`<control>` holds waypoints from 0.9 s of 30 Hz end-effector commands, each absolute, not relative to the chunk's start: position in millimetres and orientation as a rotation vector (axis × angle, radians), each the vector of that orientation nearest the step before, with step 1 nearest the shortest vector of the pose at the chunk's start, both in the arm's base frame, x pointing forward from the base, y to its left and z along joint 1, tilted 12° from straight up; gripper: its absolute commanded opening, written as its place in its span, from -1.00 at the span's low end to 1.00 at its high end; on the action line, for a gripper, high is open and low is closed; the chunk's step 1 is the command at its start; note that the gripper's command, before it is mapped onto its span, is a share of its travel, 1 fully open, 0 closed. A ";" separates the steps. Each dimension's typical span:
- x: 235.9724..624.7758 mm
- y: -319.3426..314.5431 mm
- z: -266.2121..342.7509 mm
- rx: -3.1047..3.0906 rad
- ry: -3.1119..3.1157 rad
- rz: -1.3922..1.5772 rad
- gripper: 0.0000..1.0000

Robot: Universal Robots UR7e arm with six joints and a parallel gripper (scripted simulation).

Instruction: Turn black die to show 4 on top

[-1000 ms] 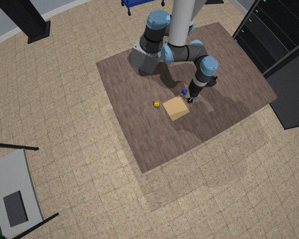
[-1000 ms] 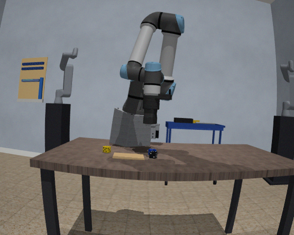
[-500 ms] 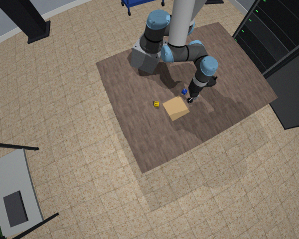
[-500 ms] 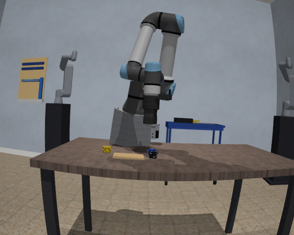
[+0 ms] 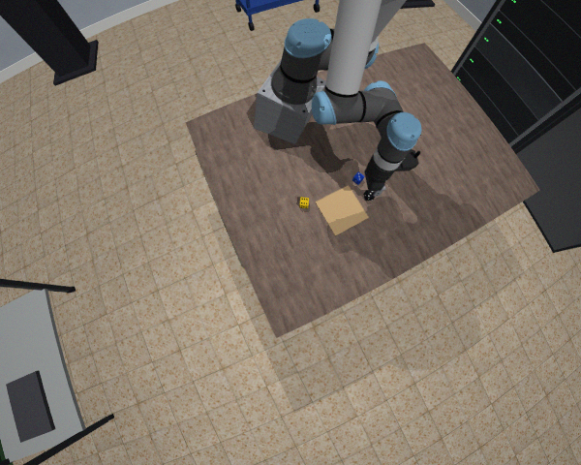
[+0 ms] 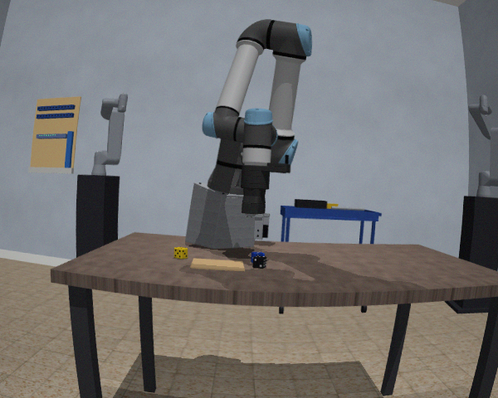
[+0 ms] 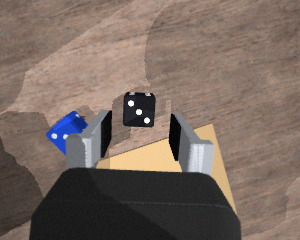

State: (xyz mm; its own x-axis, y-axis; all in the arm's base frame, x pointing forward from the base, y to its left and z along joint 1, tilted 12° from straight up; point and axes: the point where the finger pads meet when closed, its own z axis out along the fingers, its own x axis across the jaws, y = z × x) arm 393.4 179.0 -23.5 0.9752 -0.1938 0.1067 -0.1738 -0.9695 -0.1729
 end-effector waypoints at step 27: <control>396.8 185.3 -61.7 -2.960 0.276 -0.182 0.74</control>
